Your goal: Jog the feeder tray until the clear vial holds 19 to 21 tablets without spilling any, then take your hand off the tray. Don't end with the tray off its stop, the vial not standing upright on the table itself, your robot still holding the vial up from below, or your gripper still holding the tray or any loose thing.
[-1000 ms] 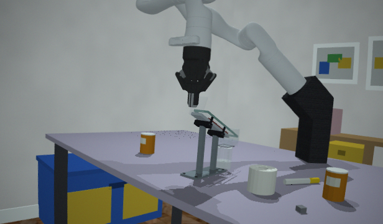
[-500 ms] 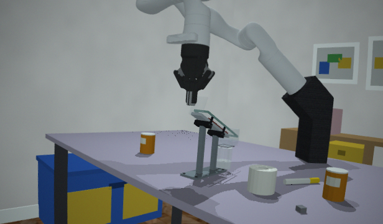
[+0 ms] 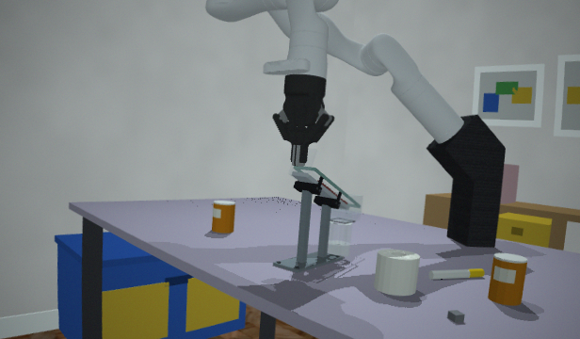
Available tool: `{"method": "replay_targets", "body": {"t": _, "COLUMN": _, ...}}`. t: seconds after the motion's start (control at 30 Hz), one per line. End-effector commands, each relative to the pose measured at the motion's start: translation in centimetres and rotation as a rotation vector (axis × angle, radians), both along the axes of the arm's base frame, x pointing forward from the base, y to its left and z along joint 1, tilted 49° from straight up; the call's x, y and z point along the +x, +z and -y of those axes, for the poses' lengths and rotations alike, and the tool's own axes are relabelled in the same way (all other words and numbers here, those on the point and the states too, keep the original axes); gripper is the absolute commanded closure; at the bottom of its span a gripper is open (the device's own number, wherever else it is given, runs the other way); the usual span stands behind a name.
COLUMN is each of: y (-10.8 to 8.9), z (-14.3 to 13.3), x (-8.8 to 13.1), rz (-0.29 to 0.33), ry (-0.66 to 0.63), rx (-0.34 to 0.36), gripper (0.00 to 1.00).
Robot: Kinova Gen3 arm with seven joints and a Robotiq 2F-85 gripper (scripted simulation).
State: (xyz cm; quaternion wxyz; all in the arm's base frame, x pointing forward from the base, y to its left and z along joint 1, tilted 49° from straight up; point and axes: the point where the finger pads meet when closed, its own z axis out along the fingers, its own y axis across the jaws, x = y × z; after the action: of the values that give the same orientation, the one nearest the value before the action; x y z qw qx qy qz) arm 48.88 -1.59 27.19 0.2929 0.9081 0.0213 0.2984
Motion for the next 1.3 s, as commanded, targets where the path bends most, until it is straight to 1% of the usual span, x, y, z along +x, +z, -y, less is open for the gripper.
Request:
{"method": "replay_targets", "body": {"t": 0.0, "y": -0.5, "z": 0.5, "x": -0.5, "rz": -0.016, "ry": -0.01, "rx": -0.004, "gripper": 1.0}}
{"method": "replay_targets", "body": {"t": 0.13, "y": -0.2, "z": 0.3, "x": -0.2, "rz": -0.016, "ry": -0.01, "rx": -0.004, "gripper": 1.0}}
{"method": "replay_targets", "body": {"t": 0.37, "y": 1.9, "z": -0.8, "x": 1.3, "rz": -0.016, "ry": -0.01, "rx": -0.004, "gripper": 1.0}}
{"method": "replay_targets", "body": {"t": 0.5, "y": 2.2, "z": -1.0, "x": 1.5, "rz": -0.016, "ry": -0.01, "rx": -0.004, "gripper": 1.0}}
{"method": "replay_targets", "body": {"t": 0.87, "y": 2.1, "z": -0.9, "x": 1.4, "rz": -0.016, "ry": -0.01, "rx": -0.004, "gripper": 1.0}}
{"method": "replay_targets", "body": {"t": 1.07, "y": 0.7, "z": -0.1, "x": 0.4, "rz": -0.016, "ry": -0.01, "rx": -0.004, "gripper": 1.0}}
{"method": "replay_targets", "body": {"t": 1.13, "y": 0.7, "z": -0.1, "x": 0.4, "rz": -0.016, "ry": -0.01, "rx": -0.004, "gripper": 1.0}}
{"method": "replay_targets", "body": {"t": 1.27, "y": -0.3, "z": 0.4, "x": -0.4, "rz": -0.016, "ry": -0.01, "rx": -0.004, "gripper": 1.0}}
